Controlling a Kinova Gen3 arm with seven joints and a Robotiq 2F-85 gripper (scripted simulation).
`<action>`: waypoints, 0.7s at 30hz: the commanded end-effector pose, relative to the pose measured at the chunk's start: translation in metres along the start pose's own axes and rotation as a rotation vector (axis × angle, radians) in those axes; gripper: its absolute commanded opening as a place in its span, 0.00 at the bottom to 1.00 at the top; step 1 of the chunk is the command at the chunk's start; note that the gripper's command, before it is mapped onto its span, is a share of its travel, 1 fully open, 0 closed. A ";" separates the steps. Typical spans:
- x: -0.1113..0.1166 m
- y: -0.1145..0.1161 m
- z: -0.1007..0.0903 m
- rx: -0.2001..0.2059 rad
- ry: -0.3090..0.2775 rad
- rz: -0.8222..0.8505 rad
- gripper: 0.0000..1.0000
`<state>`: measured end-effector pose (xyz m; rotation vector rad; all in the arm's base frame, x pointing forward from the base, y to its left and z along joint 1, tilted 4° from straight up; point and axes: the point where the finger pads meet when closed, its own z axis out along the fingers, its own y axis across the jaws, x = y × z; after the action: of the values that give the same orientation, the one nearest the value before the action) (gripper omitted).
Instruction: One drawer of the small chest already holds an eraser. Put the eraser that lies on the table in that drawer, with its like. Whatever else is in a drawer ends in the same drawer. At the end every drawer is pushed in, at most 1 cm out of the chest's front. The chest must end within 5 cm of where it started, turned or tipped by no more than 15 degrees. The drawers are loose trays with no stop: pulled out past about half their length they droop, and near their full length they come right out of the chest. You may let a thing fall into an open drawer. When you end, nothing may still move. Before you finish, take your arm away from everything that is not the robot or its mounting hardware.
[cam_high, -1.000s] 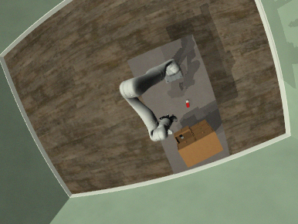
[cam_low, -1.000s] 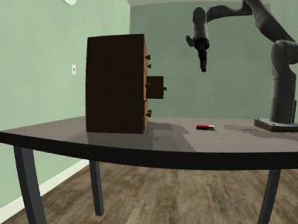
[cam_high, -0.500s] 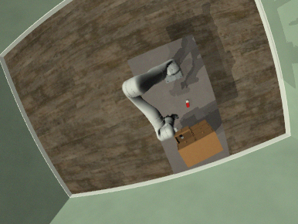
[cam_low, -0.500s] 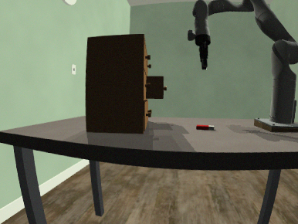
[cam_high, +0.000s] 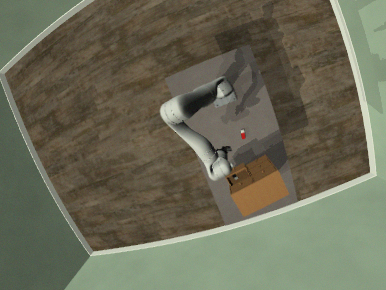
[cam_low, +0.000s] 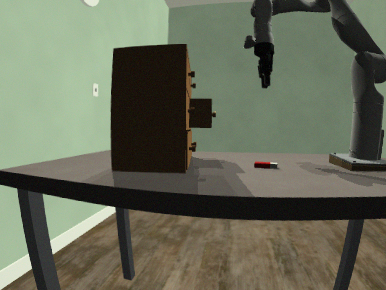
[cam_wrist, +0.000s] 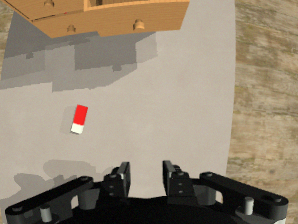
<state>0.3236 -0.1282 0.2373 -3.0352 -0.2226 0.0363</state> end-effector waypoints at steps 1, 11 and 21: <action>-0.001 0.000 -0.001 -0.011 0.001 -0.012 0.33; -0.002 0.000 -0.002 -0.027 0.001 -0.039 0.33; -0.002 0.000 -0.003 -0.031 0.001 -0.046 0.33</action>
<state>0.3216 -0.1287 0.2396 -3.0586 -0.2960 0.0293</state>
